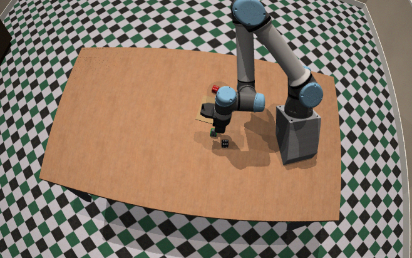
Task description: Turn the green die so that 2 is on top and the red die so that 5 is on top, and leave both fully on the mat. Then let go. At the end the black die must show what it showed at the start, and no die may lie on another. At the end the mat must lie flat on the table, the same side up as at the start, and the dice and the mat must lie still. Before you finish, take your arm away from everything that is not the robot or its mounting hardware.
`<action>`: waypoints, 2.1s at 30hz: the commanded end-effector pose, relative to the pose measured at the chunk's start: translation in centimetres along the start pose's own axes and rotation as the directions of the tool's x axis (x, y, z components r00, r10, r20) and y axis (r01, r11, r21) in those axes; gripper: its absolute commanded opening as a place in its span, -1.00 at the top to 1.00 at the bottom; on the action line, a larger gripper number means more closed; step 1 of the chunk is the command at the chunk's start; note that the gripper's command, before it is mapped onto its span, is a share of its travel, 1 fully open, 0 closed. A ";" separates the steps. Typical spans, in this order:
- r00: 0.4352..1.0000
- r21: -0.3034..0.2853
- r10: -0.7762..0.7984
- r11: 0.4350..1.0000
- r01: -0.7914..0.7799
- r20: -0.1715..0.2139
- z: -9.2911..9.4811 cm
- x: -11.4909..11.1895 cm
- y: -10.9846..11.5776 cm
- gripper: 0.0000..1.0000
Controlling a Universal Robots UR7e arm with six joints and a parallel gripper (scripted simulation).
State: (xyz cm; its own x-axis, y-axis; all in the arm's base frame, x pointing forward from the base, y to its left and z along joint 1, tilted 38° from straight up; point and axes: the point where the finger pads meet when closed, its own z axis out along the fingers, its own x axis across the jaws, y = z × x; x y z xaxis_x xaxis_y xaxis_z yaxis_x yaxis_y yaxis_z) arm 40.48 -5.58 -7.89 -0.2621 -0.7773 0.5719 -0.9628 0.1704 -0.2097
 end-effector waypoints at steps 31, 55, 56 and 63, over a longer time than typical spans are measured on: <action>1.000 0.001 0.000 1.000 0.000 0.000 3.5 0.0 0.0 -0.74; 1.000 0.001 0.000 1.000 0.000 0.000 3.6 0.0 0.0 -0.74; 1.000 0.001 0.000 1.000 0.000 0.000 3.6 0.0 0.0 -0.74; 1.000 0.001 0.000 1.000 0.000 0.000 3.6 0.0 0.0 -0.74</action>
State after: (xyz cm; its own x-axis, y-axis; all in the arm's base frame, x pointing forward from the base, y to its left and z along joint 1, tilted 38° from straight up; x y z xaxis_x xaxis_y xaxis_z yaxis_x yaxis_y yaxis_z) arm 40.72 -7.76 -10.74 -0.2621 -0.7774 0.5718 -0.9628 0.1704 -0.2097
